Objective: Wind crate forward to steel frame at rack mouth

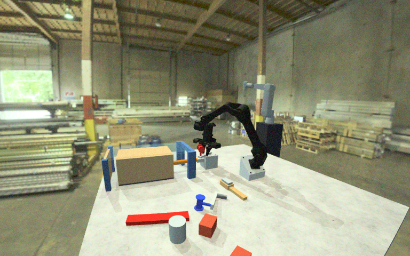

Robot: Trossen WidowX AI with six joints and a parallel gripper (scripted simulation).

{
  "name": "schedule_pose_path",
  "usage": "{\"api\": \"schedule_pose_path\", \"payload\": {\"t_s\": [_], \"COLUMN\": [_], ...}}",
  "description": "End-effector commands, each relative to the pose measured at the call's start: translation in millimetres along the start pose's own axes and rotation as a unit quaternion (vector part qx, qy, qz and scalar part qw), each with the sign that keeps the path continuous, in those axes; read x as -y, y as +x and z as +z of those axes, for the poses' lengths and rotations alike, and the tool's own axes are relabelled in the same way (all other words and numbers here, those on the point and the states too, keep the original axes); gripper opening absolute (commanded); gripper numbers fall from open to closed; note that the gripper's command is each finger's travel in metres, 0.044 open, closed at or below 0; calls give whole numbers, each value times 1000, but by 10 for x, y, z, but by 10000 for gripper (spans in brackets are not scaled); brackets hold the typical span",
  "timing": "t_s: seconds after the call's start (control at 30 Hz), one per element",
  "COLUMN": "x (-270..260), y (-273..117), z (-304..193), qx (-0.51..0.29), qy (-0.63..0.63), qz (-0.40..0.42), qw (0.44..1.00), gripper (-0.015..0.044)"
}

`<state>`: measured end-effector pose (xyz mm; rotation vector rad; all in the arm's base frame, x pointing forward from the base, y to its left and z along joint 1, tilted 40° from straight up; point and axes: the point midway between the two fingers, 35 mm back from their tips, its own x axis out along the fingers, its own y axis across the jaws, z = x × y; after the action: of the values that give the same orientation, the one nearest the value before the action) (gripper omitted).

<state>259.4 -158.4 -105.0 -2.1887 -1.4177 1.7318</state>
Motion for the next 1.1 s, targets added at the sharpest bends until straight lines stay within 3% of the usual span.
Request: {"api": "schedule_pose_path", "payload": {"t_s": [0.0,1.07], "x": [-9,25], "y": [41,38], "z": [-1,1], "qx": [1,0], "qy": [3,-41], "qz": [-1,-5], "qw": [1000,999], "gripper": [0,0]}}
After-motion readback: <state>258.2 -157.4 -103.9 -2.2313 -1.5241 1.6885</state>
